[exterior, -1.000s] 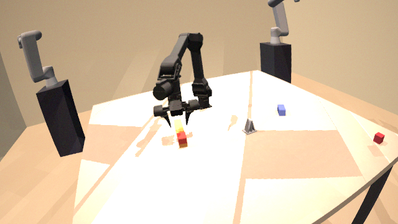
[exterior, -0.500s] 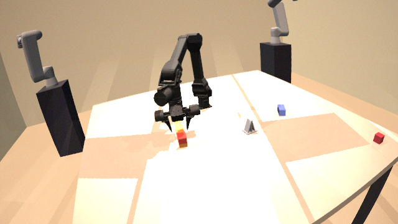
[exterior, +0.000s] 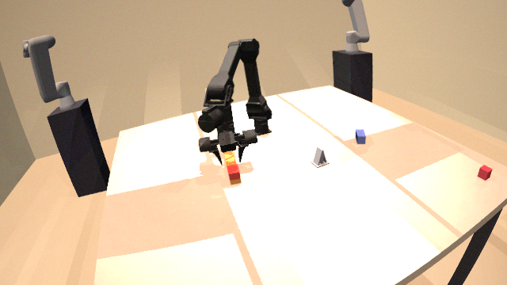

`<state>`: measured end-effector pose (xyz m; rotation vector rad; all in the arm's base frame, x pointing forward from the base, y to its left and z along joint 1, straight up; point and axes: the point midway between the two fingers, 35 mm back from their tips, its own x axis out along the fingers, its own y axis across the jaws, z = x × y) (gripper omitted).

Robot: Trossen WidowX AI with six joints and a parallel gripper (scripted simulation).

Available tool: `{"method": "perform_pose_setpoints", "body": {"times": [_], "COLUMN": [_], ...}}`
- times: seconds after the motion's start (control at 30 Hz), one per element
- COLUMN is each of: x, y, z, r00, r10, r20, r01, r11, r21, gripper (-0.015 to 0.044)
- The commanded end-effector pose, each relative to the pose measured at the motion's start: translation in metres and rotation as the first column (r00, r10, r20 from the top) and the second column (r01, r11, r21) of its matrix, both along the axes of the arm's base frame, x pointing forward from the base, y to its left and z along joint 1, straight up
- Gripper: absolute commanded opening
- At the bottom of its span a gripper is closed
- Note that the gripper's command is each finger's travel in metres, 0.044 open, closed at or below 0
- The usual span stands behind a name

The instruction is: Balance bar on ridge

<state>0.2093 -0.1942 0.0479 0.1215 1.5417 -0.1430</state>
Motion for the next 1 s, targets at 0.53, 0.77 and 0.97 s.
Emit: {"method": "perform_pose_setpoints", "body": {"times": [0.53, 0.77, 0.97], "x": [0.002, 0.003, 0.003], "y": [-0.002, -0.003, -0.003], "z": [0.016, 0.034, 0.049], "r00": [1.0, 1.0, 1.0], "r10": [0.0, 0.001, 0.002], "r20": [-0.001, -0.001, -0.002], "r01": [0.0, -0.001, -0.002], "r11": [1.0, 1.0, 1.0], "r21": [0.0, -0.001, -0.001], "gripper": [0.0, 0.0, 0.0]}}
